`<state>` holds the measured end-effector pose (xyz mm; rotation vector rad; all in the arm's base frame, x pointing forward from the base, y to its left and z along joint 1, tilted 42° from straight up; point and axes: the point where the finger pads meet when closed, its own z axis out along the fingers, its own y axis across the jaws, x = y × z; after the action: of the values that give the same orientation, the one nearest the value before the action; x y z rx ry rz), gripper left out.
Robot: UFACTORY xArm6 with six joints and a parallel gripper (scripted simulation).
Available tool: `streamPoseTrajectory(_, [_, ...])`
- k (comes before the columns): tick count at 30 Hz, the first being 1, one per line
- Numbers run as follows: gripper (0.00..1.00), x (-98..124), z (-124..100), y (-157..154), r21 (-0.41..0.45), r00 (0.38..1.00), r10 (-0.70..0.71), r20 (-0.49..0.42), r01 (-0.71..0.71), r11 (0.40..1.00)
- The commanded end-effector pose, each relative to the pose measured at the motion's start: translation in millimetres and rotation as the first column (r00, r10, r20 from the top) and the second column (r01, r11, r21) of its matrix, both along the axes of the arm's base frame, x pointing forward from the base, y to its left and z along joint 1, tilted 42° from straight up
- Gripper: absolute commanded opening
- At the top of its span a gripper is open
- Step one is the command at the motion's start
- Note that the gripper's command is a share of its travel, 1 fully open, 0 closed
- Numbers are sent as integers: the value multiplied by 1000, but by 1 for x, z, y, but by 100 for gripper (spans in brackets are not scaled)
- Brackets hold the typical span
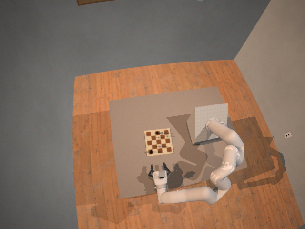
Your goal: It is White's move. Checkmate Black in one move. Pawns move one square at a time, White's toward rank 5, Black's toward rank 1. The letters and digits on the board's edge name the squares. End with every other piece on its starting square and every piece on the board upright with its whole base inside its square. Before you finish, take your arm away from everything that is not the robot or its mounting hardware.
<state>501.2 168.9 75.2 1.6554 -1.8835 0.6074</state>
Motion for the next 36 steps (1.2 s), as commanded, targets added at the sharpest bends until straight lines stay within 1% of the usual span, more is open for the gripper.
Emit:
streamPoseTrajectory(1, [100,1,1,0,1,1000,-1,3,1,1000])
streamPoseTrajectory(26, [100,1,4,-2,1,1000,-1,3,1,1000])
streamPoseTrajectory(30, [100,0,14,-12,1,1000,-2,3,2,1000])
streamPoseTrajectory(36, [100,-2,43,-38,1,1000,-2,3,2,1000])
